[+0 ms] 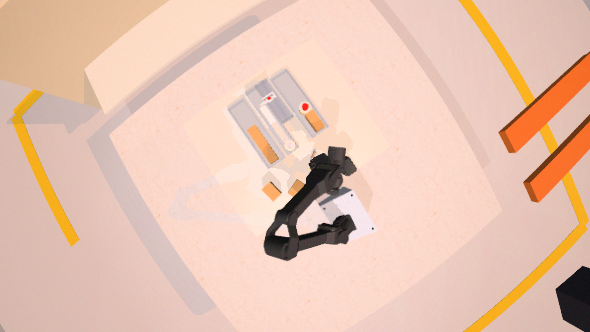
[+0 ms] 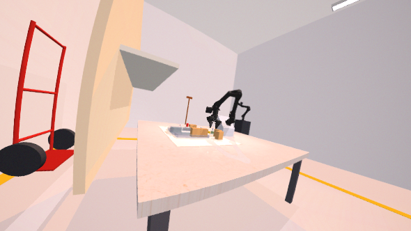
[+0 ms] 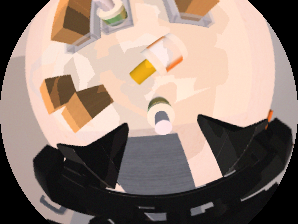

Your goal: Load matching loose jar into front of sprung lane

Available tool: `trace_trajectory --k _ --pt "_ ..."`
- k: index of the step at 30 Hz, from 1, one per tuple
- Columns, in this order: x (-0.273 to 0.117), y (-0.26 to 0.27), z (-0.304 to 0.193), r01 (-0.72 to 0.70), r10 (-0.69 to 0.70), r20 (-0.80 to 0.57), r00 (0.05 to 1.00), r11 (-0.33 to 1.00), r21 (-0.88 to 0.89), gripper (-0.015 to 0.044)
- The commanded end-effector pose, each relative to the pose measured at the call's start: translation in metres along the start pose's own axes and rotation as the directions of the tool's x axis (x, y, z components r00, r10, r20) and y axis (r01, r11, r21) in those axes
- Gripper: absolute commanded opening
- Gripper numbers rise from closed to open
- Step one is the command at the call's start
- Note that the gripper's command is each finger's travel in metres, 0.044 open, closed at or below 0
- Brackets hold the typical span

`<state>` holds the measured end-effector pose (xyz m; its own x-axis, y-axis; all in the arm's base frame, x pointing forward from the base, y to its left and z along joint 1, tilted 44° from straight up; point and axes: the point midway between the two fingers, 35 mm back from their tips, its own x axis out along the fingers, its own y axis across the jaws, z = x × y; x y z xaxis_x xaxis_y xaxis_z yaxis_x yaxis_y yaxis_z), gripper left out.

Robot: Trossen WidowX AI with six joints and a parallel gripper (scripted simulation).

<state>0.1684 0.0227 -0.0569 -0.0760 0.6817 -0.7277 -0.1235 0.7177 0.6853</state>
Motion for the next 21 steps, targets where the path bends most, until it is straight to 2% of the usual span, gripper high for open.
trace_trajectory --k 1,20,21 --pt "0.007 0.001 -0.001 -0.007 0.007 -0.004 1.000 1.000 0.007 0.0440" --pt "0.034 0.002 -0.002 -0.009 0.009 -0.004 1.000 1.000 0.007 0.0440" --pt "0.034 0.002 -0.002 -0.009 0.009 -0.004 1.000 1.000 0.007 0.0414"
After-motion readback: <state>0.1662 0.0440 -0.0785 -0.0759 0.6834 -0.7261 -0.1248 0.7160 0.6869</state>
